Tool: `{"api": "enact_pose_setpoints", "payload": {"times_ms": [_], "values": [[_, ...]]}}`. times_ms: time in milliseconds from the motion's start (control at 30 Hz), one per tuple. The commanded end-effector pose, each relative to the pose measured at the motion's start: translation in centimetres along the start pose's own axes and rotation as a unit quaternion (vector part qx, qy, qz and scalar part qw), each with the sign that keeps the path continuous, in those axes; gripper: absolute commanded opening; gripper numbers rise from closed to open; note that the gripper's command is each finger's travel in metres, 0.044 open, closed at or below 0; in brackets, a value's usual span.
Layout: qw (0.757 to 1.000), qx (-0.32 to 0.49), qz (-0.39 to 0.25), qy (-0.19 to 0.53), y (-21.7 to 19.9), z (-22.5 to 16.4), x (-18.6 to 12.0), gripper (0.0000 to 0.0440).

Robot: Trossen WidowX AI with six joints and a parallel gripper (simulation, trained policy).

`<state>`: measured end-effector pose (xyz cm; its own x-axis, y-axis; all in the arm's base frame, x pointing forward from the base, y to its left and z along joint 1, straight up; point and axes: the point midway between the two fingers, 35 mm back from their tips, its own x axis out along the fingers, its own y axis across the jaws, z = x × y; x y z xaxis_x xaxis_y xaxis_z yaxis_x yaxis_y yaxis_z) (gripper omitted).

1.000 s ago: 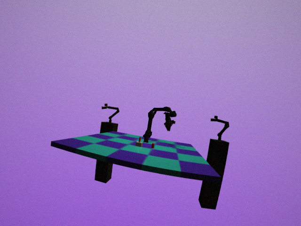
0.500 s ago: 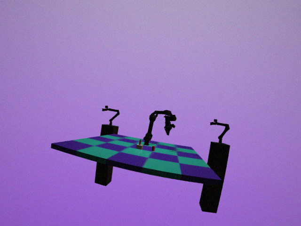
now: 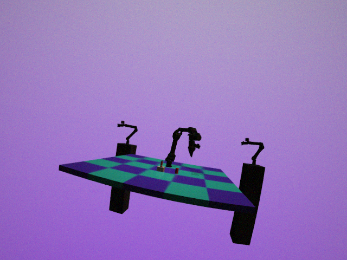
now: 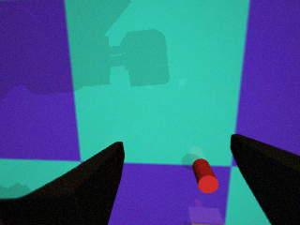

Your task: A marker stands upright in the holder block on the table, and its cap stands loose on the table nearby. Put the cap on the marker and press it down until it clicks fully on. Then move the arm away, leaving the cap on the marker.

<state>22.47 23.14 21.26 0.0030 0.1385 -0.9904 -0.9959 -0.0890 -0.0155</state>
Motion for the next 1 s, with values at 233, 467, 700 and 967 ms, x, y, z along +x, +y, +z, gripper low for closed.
{"api": "enact_pose_setpoints", "payload": {"times_ms": [233, 467, 700, 967], "values": [[1.0, 0.022, 0.01, 0.019, -2.2, -2.1, 0.8, 0.0321], [0.999, 0.037, 0.016, 0.031, -3.5, -3.7, 1.3, 0.032], [0.998, 0.049, 0.022, 0.042, -4.6, -5.2, 1.9, 0.0318], [0.996, 0.061, 0.03, 0.052, -5.8, -6.9, 2.6, 0.0316]]}}
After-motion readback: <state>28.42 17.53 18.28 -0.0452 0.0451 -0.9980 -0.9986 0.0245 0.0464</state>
